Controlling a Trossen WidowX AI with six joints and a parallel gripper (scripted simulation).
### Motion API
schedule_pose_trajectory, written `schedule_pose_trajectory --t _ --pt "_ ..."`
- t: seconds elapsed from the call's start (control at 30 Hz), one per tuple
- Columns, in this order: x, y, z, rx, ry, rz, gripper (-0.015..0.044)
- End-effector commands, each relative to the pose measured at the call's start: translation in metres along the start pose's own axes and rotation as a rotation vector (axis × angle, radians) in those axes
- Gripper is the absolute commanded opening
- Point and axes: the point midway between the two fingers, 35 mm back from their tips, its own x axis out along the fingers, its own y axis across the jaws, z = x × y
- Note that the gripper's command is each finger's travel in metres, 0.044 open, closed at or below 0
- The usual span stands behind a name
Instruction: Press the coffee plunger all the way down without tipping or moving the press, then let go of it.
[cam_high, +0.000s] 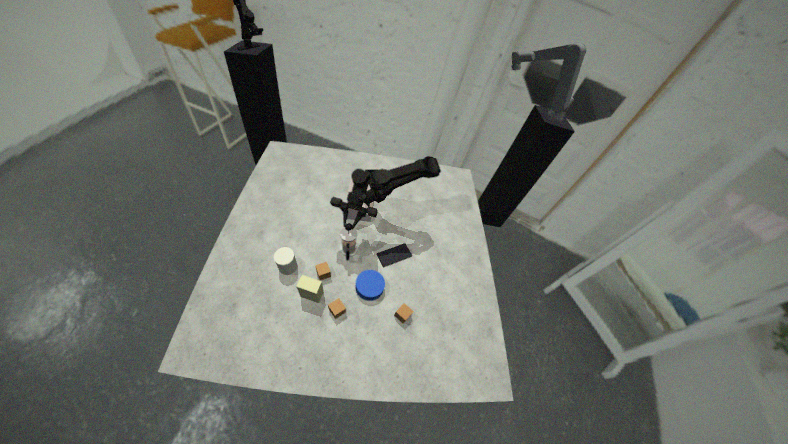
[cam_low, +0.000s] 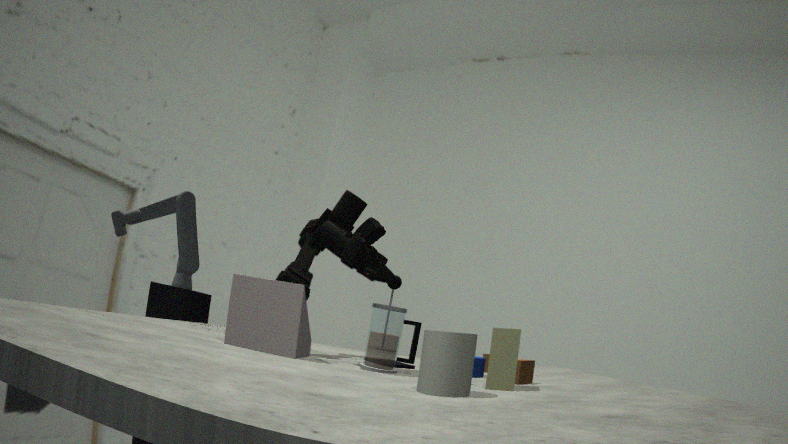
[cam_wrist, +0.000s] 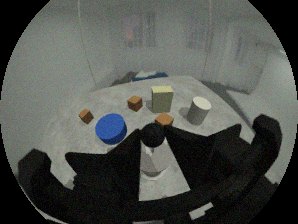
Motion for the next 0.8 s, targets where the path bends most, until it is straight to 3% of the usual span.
schedule_pose_trajectory --t 0.0,0.77 --pt "0.0067 -0.0007 -0.0161 0.020 0.029 -0.008 0.0118" --pt "0.0165 0.0011 -0.0178 0.020 0.026 -0.004 0.0118"
